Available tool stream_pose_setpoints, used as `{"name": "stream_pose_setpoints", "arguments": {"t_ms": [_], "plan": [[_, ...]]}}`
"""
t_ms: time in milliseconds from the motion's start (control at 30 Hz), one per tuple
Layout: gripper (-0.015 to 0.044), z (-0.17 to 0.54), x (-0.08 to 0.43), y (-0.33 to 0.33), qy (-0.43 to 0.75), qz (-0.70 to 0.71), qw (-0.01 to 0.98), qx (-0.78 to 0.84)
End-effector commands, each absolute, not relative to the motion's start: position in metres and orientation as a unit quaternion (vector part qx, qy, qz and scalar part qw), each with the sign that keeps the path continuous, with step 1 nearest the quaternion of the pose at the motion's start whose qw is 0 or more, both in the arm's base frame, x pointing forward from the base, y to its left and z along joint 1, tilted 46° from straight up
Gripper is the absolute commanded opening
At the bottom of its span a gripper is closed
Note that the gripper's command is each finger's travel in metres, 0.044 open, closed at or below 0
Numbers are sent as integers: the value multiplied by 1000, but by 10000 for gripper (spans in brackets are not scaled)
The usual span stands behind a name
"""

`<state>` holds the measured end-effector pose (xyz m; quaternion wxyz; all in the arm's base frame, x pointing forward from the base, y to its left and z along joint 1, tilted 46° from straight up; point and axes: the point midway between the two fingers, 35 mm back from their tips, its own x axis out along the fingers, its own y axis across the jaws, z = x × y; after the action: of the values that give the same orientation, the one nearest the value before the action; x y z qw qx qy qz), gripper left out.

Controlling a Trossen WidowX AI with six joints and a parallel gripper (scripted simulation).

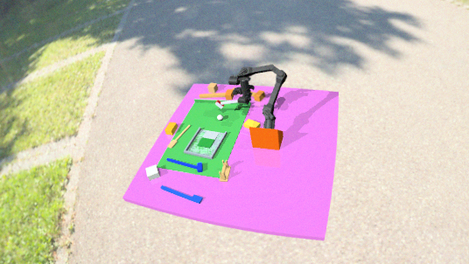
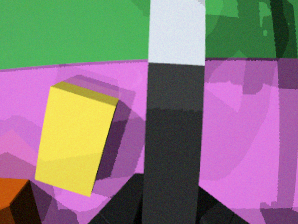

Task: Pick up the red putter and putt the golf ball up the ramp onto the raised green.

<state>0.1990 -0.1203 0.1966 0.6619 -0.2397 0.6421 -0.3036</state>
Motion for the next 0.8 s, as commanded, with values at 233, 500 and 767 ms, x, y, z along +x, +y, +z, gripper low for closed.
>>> {"name": "stream_pose_setpoints", "arguments": {"t_ms": [233, 500, 767], "plan": [[0, 182, 197, -139, 637, -311, 665, -236], [0, 171, 196, -151, 636, -312, 664, -237], [0, 163, 196, -160, 636, -312, 664, -237]]}}
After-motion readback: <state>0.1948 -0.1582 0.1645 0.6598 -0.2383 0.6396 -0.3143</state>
